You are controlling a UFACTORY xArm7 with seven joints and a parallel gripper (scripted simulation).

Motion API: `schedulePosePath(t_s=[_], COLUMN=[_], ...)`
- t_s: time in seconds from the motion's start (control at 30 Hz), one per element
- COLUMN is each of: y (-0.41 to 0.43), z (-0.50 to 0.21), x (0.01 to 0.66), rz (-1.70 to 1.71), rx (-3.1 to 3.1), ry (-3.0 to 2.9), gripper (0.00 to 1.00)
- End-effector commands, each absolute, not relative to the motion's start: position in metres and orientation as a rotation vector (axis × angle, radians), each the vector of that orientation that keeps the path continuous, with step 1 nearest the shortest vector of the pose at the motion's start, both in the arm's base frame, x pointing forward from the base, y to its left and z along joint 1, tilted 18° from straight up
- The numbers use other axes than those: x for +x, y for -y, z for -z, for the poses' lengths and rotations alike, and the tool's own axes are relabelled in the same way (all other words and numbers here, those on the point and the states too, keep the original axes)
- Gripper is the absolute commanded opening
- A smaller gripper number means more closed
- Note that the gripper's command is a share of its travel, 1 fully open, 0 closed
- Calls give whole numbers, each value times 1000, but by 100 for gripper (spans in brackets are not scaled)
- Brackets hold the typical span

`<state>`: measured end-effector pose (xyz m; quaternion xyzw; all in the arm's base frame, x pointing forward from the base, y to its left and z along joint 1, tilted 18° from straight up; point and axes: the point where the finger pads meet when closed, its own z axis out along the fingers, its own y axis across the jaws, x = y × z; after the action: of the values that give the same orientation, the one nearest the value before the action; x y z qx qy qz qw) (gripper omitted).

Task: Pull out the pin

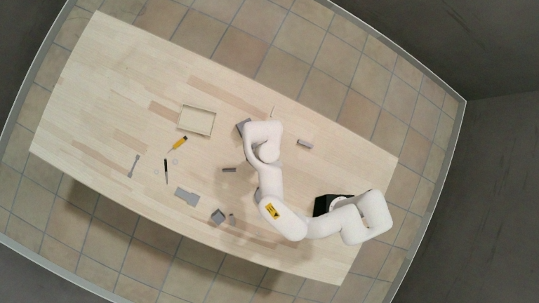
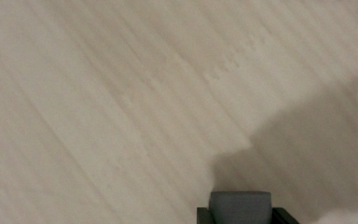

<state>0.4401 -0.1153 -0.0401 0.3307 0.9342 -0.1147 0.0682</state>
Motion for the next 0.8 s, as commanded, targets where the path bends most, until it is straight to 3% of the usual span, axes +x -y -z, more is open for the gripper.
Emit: schedulePosePath(t_s=[0.0,0.77], y=[114,118], z=[38,35], x=[441,440], rz=[343,349], rx=[993,1005], ry=[-2810,-2868], gripper=[0,0])
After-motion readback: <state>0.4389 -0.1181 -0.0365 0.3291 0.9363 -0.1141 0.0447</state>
